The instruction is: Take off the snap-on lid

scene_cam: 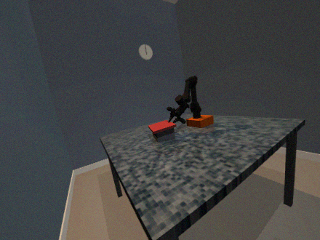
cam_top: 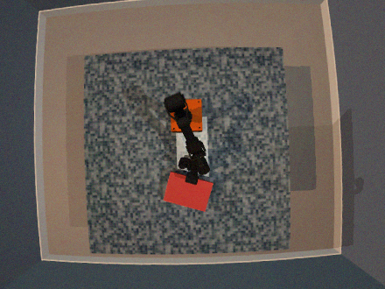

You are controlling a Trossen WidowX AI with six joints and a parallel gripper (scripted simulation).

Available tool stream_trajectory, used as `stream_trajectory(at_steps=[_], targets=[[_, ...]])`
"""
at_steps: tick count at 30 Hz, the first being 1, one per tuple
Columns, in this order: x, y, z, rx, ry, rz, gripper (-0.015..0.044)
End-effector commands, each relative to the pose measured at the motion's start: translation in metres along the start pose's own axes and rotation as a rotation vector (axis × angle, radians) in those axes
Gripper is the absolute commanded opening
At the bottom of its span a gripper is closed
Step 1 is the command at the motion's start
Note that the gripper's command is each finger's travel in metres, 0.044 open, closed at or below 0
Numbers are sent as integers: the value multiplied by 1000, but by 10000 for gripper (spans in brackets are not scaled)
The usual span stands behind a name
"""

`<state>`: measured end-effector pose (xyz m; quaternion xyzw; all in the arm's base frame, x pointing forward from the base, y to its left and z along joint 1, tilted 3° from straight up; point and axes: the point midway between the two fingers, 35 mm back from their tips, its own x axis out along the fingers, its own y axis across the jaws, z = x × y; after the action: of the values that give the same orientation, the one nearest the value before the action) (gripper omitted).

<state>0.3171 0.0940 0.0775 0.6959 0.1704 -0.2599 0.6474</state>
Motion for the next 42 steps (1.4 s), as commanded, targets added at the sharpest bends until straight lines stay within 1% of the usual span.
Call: stream_trajectory(at_steps=[1, 34, 42], targets=[[1, 1, 0, -1, 0, 0, 0], [3, 3, 0, -1, 0, 0, 0], [-4, 9, 0, -1, 1, 2, 0]])
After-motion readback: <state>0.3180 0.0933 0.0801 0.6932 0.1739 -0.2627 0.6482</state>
